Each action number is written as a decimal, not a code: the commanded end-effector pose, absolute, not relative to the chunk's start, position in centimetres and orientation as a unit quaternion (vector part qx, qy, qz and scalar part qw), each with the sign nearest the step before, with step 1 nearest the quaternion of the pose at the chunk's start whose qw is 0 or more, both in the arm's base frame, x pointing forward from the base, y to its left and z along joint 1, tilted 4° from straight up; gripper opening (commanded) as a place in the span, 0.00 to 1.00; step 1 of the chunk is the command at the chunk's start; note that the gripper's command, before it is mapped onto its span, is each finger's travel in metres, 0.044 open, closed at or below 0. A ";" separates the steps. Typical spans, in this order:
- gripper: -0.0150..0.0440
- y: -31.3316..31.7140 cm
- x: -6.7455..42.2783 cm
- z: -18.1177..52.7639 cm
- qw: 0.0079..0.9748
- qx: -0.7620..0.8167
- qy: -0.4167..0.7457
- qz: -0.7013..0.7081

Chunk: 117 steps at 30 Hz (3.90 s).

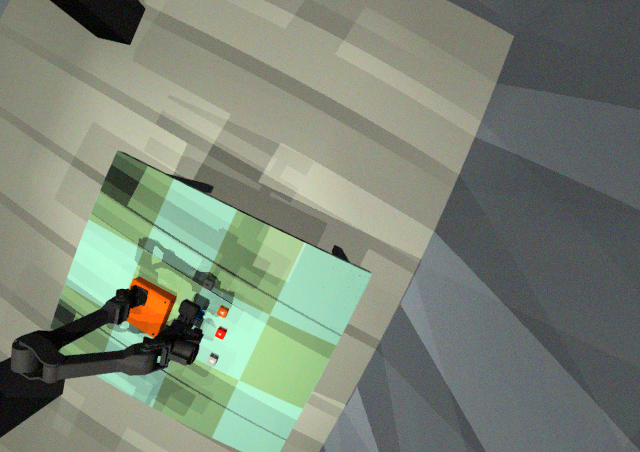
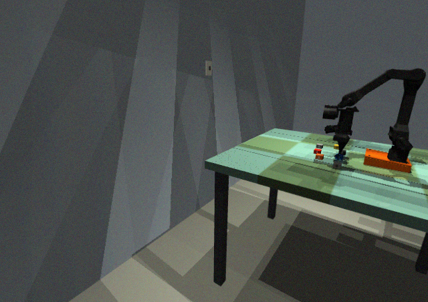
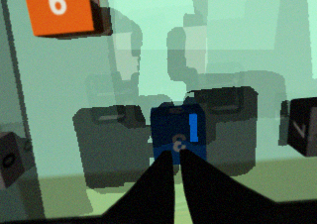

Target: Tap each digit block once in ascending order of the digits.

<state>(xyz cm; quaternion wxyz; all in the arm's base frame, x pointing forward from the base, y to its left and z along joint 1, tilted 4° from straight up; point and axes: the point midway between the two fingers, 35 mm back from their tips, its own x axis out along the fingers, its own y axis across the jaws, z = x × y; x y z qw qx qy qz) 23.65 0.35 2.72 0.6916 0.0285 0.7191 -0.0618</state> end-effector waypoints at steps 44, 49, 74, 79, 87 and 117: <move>0.29 -4.3 34.6 3.4 0.694 0.028 0.717 -0.062; 0.29 -4.3 34.6 2.8 0.694 0.028 0.717 -0.062; 0.29 -4.4 34.7 1.0 0.696 0.030 0.715 -0.062; 0.29 -4.3 34.6 3.4 0.694 0.028 0.717 -0.062; 0.29 -4.0 35.0 10.4 0.694 0.028 0.717 -0.062; 0.29 -15.4 33.9 4.0 0.694 0.025 0.717 -0.066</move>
